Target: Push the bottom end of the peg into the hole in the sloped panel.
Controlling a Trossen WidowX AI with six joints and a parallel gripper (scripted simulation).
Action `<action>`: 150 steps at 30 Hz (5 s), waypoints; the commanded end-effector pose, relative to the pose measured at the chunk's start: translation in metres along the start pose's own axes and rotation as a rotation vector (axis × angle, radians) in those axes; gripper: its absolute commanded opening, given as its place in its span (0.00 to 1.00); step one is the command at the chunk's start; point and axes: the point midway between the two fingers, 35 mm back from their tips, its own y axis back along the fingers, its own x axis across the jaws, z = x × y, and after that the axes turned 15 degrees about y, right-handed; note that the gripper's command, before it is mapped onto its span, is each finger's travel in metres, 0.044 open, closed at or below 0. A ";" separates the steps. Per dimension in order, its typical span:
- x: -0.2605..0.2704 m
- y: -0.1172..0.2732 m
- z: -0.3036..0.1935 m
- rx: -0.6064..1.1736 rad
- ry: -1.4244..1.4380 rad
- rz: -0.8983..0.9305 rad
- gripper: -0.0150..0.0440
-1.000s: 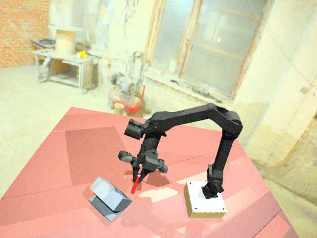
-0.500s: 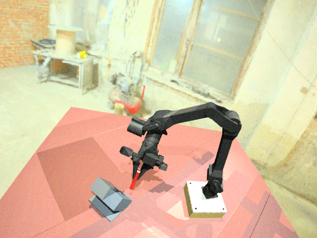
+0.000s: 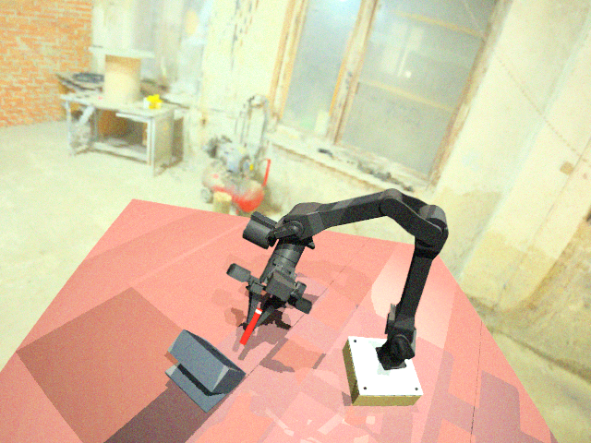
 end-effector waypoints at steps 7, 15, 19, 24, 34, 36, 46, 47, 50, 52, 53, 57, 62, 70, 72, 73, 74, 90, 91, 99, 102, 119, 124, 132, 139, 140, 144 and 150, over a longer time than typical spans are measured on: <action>0.002 0.008 -0.009 -0.012 -0.027 -0.052 0.25; 0.003 0.015 -0.016 -0.018 -0.049 -0.095 0.25; 0.004 0.019 -0.020 -0.020 -0.059 -0.116 0.25; 0.004 0.024 -0.024 -0.023 -0.072 -0.144 0.25; 0.002 0.017 -0.027 -0.022 -0.080 -0.161 0.25; 0.001 0.015 -0.028 -0.022 -0.082 -0.165 0.25; -0.002 0.003 -0.031 -0.023 -0.090 -0.184 0.25; -0.002 0.002 -0.031 -0.023 -0.090 -0.186 0.25; -0.003 -0.002 -0.032 -0.024 -0.093 -0.192 0.25; -0.004 -0.004 -0.032 -0.025 -0.094 -0.196 0.25; -0.004 -0.005 -0.032 -0.025 -0.095 -0.198 0.25; -0.005 -0.009 -0.033 -0.027 -0.098 -0.206 0.25; -0.006 -0.013 -0.033 -0.029 -0.100 -0.212 0.25; -0.006 -0.018 -0.034 -0.029 -0.083 -0.221 0.25; -0.006 -0.018 -0.034 -0.029 -0.083 -0.221 0.25; -0.006 -0.018 -0.034 -0.029 -0.083 -0.221 0.25; -0.006 -0.018 -0.034 -0.029 -0.083 -0.221 0.25; -0.012 -0.035 -0.033 -0.029 -0.072 -0.222 0.25; -0.012 -0.036 -0.033 -0.029 -0.072 -0.222 0.25; -0.011 -0.042 -0.033 -0.029 -0.072 -0.222 0.25; -0.013 -0.040 -0.032 -0.028 -0.065 -0.226 0.25; -0.012 -0.038 -0.033 -0.027 -0.057 -0.230 0.25; -0.010 -0.039 -0.033 -0.027 -0.057 -0.230 0.25; -0.010 -0.042 -0.032 -0.028 -0.057 -0.230 0.25; -0.010 -0.044 -0.032 -0.028 -0.057 -0.230 0.25; -0.010 -0.044 -0.032 -0.028 -0.057 -0.230 0.25; -0.011 -0.045 -0.032 -0.028 -0.057 -0.230 0.25; -0.011 -0.047 -0.033 -0.028 -0.057 -0.230 0.25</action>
